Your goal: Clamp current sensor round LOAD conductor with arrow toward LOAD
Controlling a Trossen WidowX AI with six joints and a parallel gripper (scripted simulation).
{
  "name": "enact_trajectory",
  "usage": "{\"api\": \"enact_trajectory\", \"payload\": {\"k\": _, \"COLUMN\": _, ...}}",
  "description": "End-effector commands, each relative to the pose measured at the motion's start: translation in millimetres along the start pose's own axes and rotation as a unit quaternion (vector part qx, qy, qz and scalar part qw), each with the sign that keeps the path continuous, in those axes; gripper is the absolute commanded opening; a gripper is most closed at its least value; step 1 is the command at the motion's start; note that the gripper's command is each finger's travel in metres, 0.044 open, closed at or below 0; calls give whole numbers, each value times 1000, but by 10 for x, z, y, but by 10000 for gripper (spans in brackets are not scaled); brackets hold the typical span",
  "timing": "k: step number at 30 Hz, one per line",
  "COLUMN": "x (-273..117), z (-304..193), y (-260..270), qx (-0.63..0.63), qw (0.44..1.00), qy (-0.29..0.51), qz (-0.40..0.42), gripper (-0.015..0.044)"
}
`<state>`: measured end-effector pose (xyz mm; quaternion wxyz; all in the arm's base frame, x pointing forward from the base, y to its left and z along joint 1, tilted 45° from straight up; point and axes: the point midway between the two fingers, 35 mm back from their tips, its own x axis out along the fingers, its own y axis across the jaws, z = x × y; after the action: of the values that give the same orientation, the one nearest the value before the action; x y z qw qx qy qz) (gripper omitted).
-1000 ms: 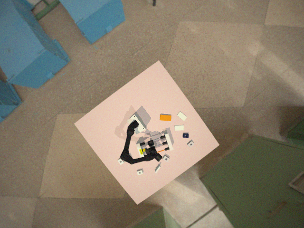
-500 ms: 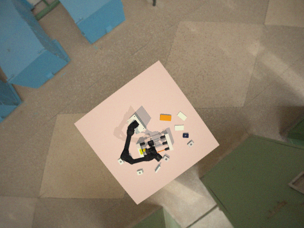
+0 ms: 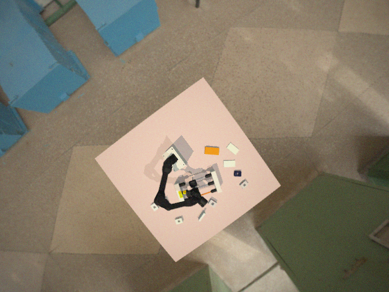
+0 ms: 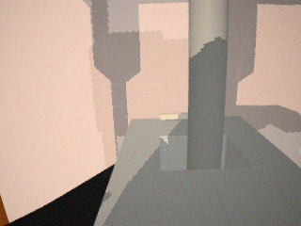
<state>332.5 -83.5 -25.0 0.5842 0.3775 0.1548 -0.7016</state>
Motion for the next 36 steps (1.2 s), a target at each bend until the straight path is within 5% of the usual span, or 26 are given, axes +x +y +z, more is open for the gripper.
{"api": "enact_trajectory", "payload": {"k": 1, "x": -2, "z": 1, "y": 1, "qx": 1, "qw": 1000, "qy": 0, "qz": 0, "gripper": 184}}
{"api": "enact_trajectory", "payload": {"k": 5, "x": -2, "z": 1, "y": 1, "qx": 1, "qw": 1000, "qy": 0, "qz": 0, "gripper": 267}}
{"api": "enact_trajectory", "payload": {"k": 36, "x": -2, "z": 1, "y": 1, "qx": 1, "qw": 1000, "qy": 0, "qz": 0, "gripper": 267}}
